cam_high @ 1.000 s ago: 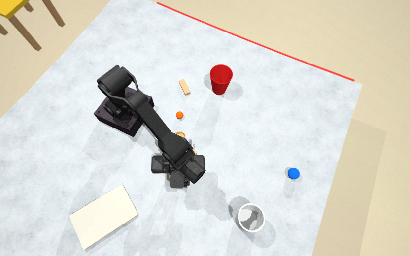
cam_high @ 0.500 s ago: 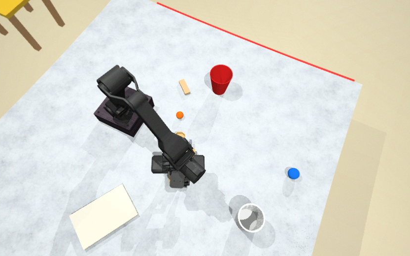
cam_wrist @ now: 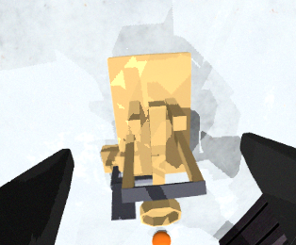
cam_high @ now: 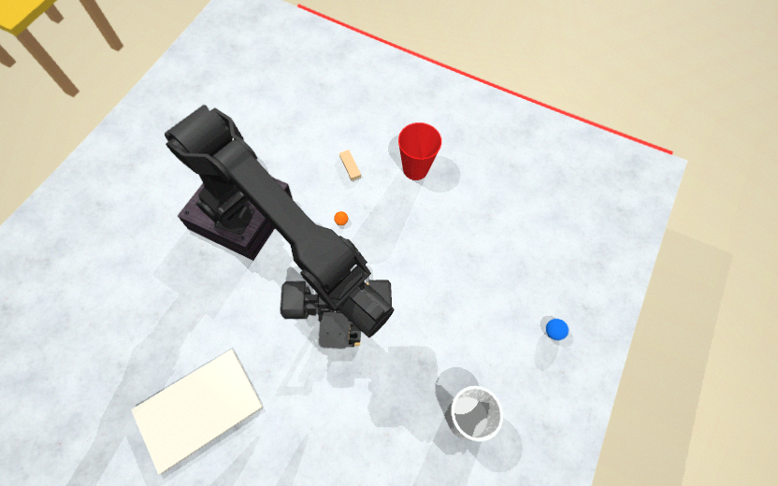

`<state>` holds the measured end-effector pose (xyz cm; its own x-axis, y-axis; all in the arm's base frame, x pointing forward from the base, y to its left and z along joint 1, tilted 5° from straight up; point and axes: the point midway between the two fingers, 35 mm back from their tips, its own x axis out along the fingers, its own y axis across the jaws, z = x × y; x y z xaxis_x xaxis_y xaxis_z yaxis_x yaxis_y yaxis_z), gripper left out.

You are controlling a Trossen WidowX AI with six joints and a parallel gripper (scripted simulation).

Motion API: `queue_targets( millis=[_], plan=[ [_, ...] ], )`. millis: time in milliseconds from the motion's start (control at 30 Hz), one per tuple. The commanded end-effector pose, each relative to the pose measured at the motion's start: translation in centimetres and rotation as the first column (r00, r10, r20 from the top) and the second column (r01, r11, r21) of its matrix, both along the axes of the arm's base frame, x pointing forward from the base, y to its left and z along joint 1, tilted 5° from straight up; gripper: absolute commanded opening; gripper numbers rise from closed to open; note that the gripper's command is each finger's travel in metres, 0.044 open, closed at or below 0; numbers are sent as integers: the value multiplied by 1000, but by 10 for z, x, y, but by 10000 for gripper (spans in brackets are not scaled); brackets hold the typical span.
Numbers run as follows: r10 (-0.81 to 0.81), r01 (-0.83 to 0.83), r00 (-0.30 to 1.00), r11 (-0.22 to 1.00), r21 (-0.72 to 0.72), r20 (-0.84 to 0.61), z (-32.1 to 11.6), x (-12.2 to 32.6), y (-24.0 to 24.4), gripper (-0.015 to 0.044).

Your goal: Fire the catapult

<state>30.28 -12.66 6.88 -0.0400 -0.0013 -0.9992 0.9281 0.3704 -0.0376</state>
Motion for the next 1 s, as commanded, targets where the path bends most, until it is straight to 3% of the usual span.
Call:
queue_targets(
  millis=[0, 133, 300, 967],
  plan=[
    [0, 0, 1000, 1000, 6, -11, -2, -2, 1, 440],
    [-1, 1, 1000, 1000, 8, -6, 7, -5, 1, 440],
    [-1, 1, 1000, 1000, 8, -6, -37, -7, 2, 440],
    [-1, 1, 1000, 1000, 8, -6, -63, -8, 2, 440]
  ],
)
